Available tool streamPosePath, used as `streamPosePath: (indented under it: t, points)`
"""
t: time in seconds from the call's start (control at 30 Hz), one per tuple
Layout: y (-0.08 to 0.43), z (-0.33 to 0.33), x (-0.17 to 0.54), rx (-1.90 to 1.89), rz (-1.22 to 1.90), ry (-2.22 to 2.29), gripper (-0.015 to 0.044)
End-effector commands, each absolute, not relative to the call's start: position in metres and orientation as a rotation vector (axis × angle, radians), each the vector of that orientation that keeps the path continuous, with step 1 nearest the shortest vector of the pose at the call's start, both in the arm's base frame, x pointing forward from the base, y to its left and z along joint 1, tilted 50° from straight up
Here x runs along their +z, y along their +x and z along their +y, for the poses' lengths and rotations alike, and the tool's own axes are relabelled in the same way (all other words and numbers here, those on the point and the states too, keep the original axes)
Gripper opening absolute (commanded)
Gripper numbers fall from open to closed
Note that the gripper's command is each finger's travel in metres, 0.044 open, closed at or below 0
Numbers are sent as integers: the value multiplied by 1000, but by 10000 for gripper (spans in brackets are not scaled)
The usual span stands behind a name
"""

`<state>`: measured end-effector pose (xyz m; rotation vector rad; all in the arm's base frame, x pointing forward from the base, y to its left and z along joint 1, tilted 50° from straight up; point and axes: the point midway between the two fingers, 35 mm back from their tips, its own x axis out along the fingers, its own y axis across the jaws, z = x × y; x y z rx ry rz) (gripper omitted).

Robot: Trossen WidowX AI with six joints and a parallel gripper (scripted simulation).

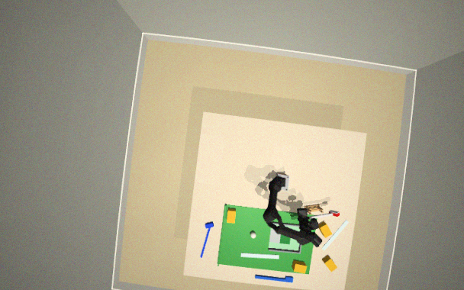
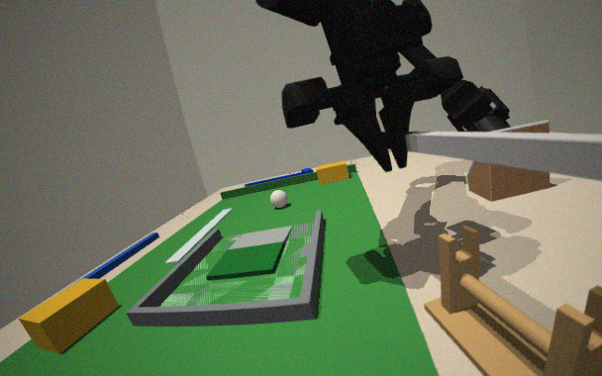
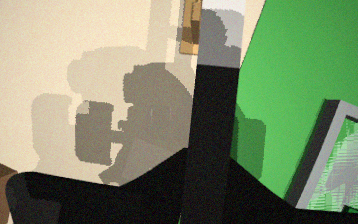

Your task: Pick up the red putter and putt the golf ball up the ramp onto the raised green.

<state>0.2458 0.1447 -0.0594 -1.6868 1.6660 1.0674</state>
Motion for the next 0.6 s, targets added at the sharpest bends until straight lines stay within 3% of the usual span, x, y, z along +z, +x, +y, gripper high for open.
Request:
streamPosePath:
  t: [0.0, 0.57]
  points:
    - [244, 159, -47, 1068, 1661, -1672, 0]
    - [272, 121, 13, 656, 1657, -1476, 0]
